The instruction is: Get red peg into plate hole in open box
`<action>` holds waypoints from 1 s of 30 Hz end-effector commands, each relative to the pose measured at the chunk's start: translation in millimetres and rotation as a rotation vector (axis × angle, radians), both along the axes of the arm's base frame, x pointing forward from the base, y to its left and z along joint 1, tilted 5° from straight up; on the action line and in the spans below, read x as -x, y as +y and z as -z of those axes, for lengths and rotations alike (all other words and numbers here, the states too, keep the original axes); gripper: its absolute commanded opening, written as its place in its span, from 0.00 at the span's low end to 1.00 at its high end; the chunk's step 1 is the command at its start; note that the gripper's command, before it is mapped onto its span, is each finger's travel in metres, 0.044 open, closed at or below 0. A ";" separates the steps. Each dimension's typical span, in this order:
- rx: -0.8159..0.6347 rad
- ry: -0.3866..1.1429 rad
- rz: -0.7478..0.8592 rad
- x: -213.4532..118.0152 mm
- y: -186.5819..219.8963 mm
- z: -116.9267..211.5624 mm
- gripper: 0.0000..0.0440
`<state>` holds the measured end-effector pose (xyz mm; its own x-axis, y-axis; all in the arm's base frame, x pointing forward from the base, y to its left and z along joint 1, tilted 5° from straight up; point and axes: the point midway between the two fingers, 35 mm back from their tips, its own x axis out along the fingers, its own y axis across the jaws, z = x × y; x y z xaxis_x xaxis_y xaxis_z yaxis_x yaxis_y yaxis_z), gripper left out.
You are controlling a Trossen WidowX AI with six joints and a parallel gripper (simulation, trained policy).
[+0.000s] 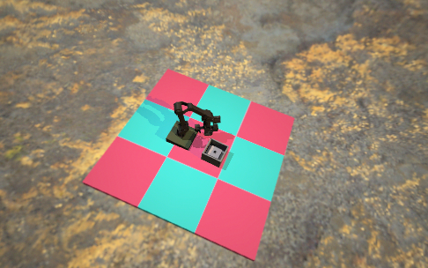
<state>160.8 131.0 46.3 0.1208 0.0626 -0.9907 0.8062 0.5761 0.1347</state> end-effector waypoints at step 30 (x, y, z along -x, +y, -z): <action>-0.068 -0.029 -0.005 -12.5 -5.5 -22.5 0.02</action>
<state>166.3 127.8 56.6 0.1101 0.1352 -0.9847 0.8157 0.5538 0.1673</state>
